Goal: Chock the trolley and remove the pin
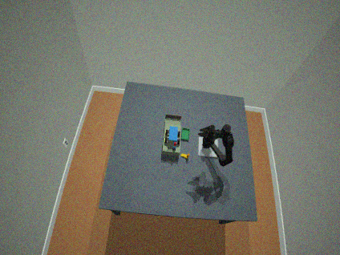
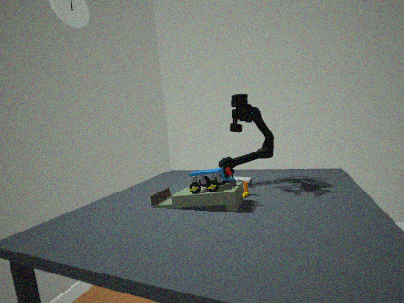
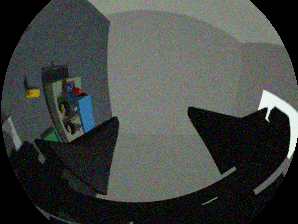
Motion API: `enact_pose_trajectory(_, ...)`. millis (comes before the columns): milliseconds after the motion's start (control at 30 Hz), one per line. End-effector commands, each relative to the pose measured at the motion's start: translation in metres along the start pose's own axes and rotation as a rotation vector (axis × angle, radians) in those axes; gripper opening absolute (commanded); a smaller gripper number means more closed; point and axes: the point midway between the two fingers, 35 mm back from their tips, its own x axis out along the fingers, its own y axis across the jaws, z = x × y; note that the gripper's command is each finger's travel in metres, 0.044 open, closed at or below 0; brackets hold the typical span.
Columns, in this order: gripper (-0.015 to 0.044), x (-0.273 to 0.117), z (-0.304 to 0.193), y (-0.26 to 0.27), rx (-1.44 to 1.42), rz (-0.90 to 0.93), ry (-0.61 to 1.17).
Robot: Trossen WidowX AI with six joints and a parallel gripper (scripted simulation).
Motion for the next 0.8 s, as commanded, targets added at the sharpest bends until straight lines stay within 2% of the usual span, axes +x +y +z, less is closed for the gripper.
enact_pose_trajectory(0,0.0374,0.0,0.0,0.0,0.011,0.001,-0.002)
enact_pose_trajectory(233,0.019,0.006,-0.016,0.006,0.405,0.073,-0.05)
enact_pose_trajectory(767,0.019,0.034,-0.037,0.036,1.323,0.385,-0.031)
